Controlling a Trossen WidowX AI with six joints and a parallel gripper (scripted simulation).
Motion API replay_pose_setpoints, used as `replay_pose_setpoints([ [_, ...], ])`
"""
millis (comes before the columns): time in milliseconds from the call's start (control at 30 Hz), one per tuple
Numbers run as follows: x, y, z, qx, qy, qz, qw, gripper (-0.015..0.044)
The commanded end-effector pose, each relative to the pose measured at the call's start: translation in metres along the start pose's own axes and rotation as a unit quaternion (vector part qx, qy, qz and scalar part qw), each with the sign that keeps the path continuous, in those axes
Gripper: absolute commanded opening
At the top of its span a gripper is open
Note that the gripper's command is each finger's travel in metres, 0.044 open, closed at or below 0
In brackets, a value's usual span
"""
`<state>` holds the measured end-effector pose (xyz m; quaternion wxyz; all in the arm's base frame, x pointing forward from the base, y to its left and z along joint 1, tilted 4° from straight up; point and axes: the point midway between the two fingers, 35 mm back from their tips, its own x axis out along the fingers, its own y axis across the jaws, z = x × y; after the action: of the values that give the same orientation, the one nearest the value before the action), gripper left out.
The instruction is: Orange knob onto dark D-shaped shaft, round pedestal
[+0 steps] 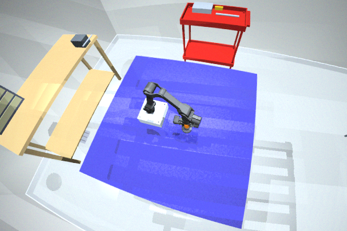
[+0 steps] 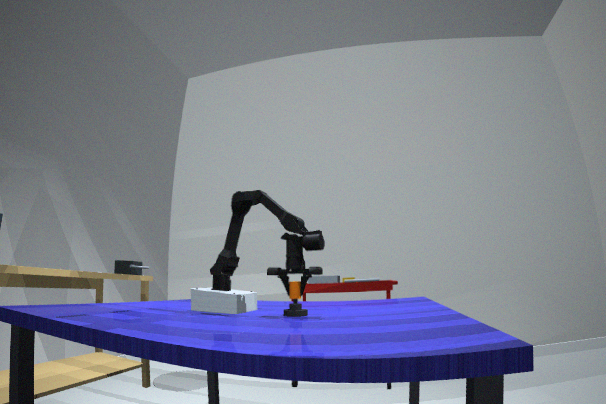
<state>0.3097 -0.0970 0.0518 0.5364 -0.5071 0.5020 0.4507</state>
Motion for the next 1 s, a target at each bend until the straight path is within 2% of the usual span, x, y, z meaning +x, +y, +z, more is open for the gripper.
replay_pose_setpoints([
  [0, 0.0009, 0.0006, 0.0003, -0.002, 0.0, 0.0, 1.0, 0.0],
  [367, -0.0048, 0.0001, 0.0, -0.006, 0.0, 0.0, 1.0, 0.0],
  [600, -0.0022, -0.0015, -0.0005, -0.106, 0.0, 0.0, 0.994, 0.0],
  [967, 0.0005, -0.0007, -0.0001, -0.106, 0.0, 0.0, 0.994, 0.0],
])
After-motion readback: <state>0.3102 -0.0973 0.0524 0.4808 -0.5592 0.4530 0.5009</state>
